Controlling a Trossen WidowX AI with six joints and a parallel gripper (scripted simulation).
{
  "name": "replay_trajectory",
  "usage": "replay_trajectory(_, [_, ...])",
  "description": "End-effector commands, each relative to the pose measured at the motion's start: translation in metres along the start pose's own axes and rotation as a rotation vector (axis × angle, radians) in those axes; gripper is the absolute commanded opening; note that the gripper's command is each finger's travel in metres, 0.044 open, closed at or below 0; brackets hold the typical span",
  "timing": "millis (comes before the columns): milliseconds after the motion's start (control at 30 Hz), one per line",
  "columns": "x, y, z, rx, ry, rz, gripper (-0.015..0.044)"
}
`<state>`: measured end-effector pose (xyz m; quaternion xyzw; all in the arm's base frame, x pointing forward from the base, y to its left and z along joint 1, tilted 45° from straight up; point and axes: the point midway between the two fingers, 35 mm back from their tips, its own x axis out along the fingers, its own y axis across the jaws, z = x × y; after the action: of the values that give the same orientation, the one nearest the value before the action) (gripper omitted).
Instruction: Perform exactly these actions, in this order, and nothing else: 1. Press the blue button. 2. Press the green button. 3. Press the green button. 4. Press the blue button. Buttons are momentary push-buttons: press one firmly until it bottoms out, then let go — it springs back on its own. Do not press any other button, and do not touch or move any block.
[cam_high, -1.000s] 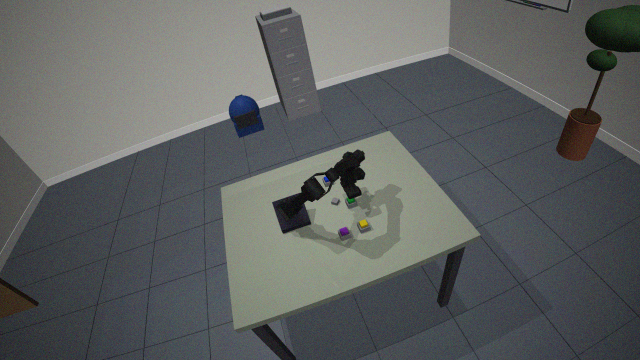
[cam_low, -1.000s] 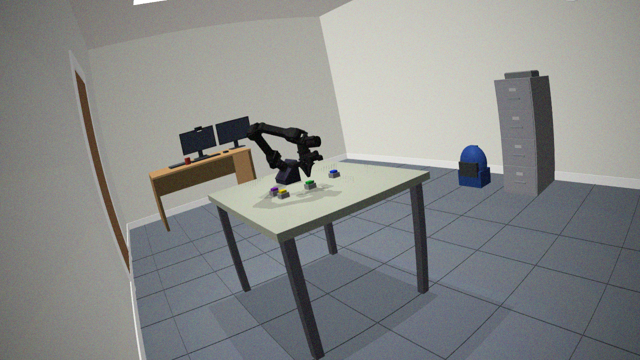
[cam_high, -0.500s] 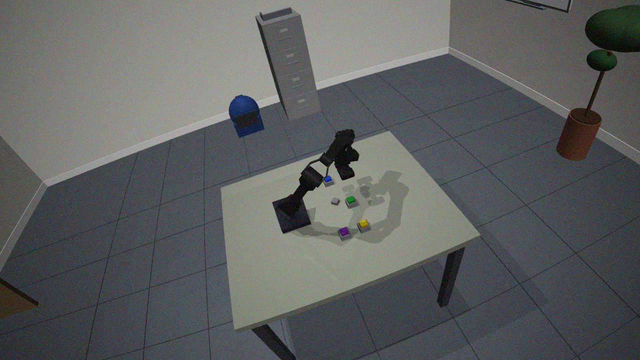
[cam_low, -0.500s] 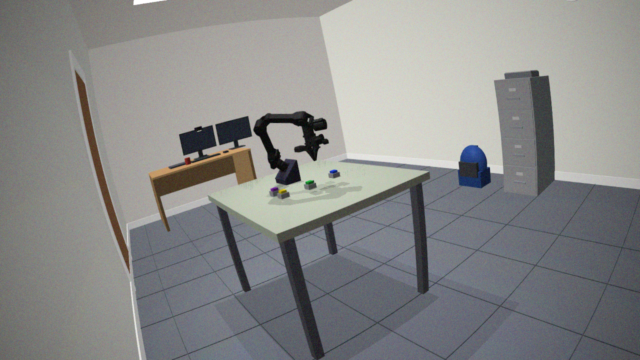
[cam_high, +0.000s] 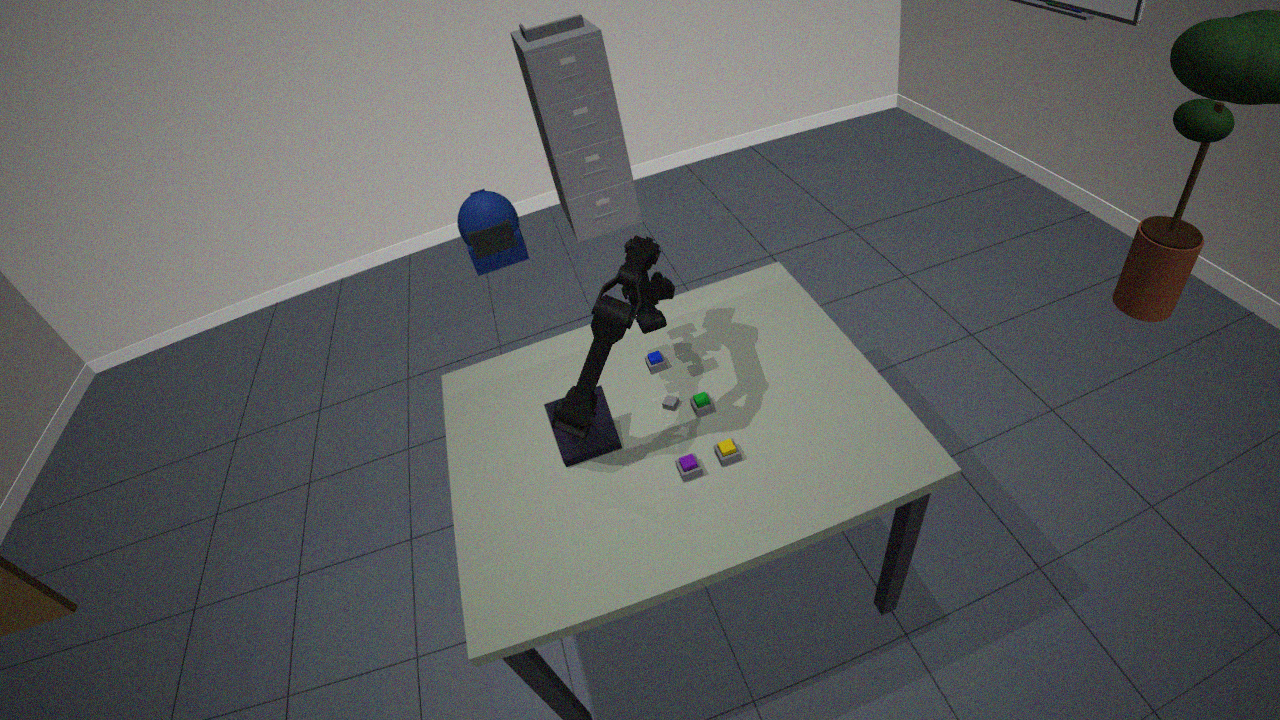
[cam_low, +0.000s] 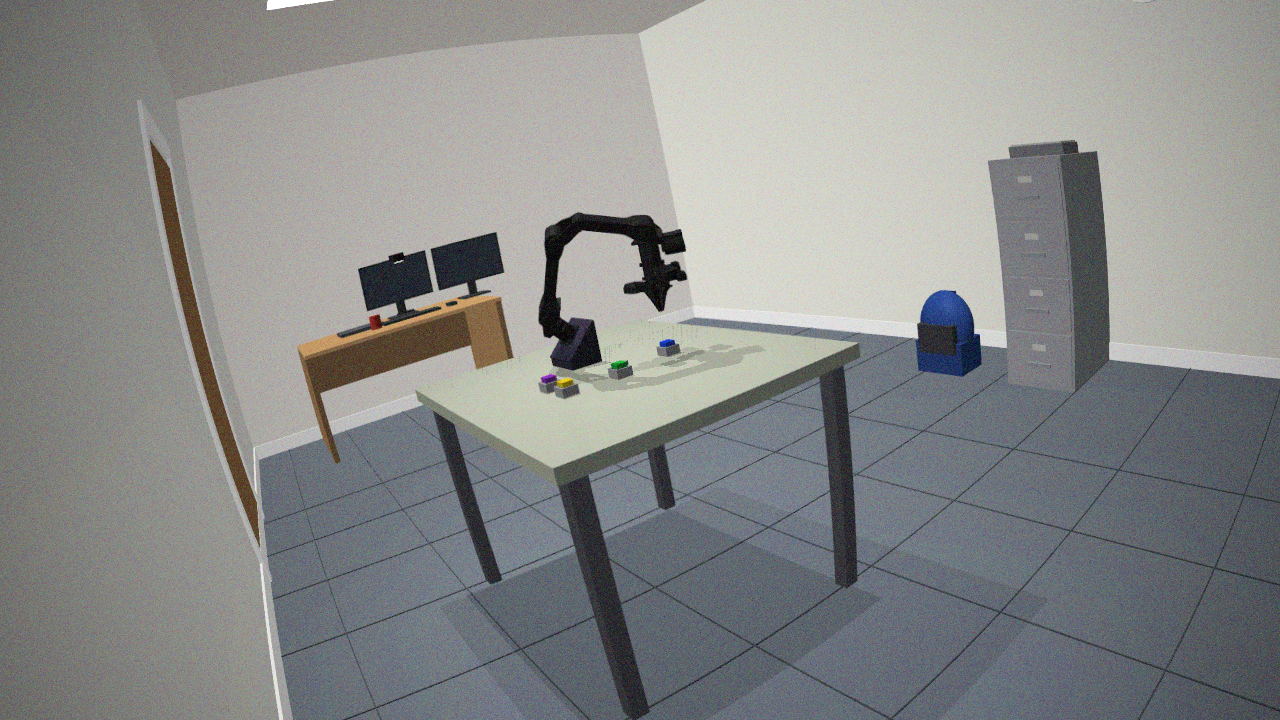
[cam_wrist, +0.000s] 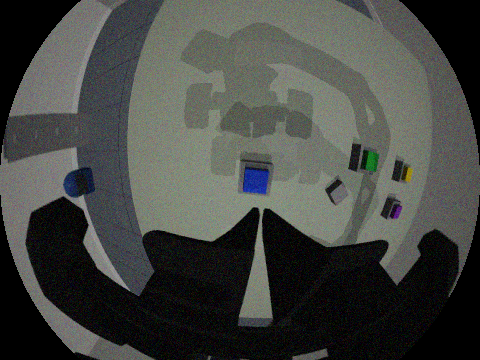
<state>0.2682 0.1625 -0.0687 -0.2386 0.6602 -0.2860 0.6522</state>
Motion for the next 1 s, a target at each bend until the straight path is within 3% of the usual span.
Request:
replay_trajectory(0, [0.023, 0.001, 0.000, 0.003, 0.009, 0.000, 0.0020])
replay_trajectory(133, [0.062, 0.000, -0.001, 0.007, 0.008, -0.003, 0.0020])
replay_trajectory(967, [0.095, -0.001, -0.001, 0.007, 0.008, -0.005, 0.0020])
